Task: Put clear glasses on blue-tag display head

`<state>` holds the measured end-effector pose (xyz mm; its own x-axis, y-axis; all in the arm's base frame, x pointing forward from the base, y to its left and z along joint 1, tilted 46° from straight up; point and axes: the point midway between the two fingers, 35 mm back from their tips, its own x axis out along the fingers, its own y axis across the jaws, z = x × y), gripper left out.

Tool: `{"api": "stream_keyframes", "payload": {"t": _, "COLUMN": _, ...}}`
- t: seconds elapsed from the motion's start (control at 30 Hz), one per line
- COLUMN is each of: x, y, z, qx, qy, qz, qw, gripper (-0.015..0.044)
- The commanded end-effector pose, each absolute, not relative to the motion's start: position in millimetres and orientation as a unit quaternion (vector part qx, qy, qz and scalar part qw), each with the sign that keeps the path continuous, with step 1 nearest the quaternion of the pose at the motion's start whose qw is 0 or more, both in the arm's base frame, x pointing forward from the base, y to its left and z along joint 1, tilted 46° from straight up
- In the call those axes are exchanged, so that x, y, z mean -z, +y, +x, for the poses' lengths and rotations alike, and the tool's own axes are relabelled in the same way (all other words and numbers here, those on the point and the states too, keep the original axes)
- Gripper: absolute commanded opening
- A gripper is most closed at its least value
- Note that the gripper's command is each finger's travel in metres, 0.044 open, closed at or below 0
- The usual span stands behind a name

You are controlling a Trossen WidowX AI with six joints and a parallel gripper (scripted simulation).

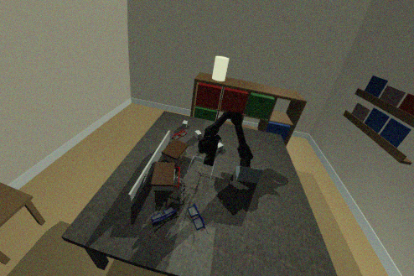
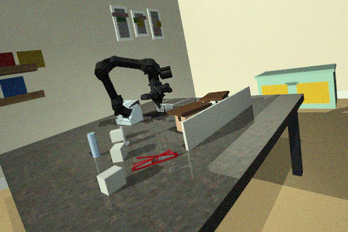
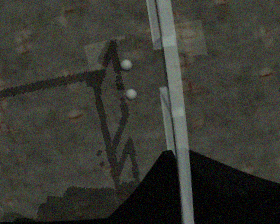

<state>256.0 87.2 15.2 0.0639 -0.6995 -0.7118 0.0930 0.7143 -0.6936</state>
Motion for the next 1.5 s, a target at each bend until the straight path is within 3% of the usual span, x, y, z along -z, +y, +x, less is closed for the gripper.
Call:
{"api": "stream_keyframes", "payload": {"t": 0.0, "x": -12.8, "y": 85.0, "z": 256.6, "qx": 0.286, "qy": 0.620, "qz": -0.248, "qw": 0.687, "gripper": 0.0000}}
{"api": "stream_keyframes", "payload": {"t": 1.47, "x": 13.7, "y": 57.4, "z": 258.5, "qx": 0.287, "qy": 0.619, "qz": -0.248, "qw": 0.687, "gripper": 0.0000}}
